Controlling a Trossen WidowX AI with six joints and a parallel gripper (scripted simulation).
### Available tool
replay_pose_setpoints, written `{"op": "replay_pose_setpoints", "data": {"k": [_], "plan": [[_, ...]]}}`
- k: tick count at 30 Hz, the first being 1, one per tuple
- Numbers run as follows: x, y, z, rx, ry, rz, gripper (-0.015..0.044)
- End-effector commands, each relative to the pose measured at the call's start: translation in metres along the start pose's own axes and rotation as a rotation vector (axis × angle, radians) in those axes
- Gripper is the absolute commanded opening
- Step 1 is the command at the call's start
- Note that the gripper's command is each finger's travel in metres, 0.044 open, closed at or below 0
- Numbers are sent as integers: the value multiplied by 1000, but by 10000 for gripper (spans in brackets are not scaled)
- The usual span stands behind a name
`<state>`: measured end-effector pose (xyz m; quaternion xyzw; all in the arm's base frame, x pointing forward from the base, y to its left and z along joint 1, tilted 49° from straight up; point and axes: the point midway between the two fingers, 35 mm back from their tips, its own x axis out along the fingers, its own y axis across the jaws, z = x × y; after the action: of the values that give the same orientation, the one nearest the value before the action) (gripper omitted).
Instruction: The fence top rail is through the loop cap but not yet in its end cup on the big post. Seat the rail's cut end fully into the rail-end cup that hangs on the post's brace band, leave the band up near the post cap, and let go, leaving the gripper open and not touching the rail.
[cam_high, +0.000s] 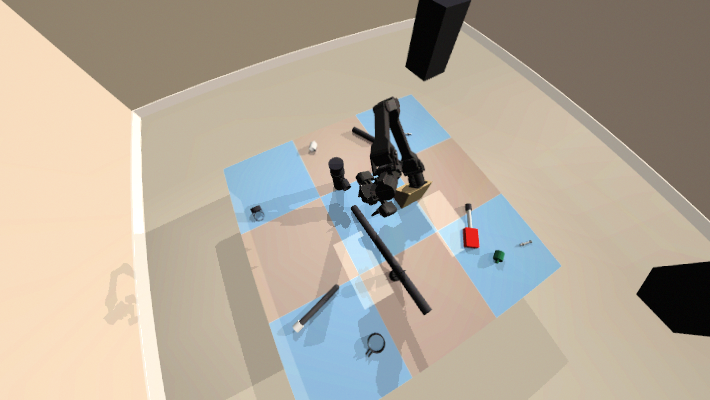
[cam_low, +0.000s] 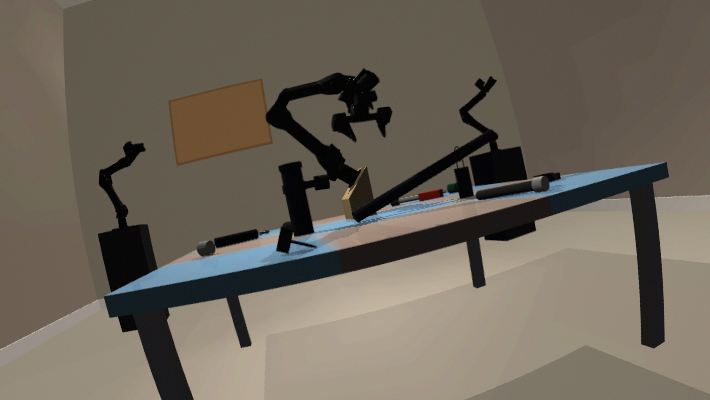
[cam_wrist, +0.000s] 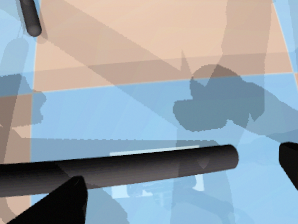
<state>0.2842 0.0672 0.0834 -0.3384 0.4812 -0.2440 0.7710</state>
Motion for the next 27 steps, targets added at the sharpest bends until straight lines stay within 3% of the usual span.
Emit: {"op": "replay_pose_setpoints", "data": {"k": [1, 8, 16, 27], "plan": [[1, 2, 3, -30, 9, -1, 440], [35, 18, -3, -637, 199, 69, 440], [83, 41, -21, -1425, 390, 363, 440], [87, 43, -23, -1489, 400, 399, 440]]}}
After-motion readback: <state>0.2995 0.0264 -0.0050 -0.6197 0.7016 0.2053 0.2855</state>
